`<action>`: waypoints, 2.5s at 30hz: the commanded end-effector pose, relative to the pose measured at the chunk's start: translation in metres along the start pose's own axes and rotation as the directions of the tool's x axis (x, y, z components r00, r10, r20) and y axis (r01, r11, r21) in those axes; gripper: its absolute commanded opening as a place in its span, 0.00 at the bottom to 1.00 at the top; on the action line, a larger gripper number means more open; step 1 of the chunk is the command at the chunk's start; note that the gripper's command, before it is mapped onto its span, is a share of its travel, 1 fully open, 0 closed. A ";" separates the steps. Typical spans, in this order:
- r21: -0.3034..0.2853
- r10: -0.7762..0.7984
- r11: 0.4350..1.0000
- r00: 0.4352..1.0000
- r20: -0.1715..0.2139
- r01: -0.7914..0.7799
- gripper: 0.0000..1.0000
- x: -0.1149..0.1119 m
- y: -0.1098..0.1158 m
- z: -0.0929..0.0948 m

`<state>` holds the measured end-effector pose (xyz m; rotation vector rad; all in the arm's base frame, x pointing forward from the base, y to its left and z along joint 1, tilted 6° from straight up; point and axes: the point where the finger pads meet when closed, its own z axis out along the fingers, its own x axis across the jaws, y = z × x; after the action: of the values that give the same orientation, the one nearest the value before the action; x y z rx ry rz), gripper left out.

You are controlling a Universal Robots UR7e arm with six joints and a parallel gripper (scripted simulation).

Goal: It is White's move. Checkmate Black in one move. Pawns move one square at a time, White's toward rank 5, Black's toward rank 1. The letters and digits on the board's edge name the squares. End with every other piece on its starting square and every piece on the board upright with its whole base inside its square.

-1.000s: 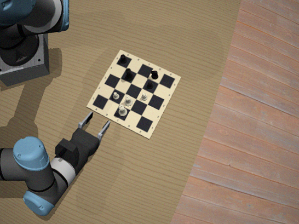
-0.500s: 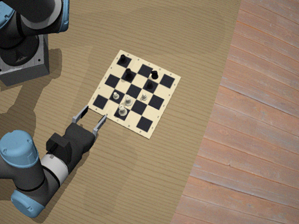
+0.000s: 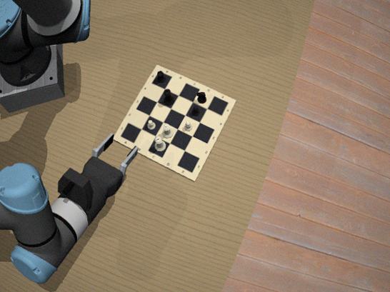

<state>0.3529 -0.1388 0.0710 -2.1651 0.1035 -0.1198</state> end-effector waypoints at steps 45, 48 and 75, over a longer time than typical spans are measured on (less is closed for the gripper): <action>-0.724 -0.282 0.541 0.903 0.324 0.429 1.00 0.042 -0.087 0.063; -0.724 -0.282 0.541 0.903 0.324 0.429 1.00 0.042 -0.085 0.065; -0.724 -0.282 0.541 0.903 0.324 0.429 0.79 0.043 -0.058 0.086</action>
<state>0.4074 -0.0408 0.0724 -3.0603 -0.4995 -0.1366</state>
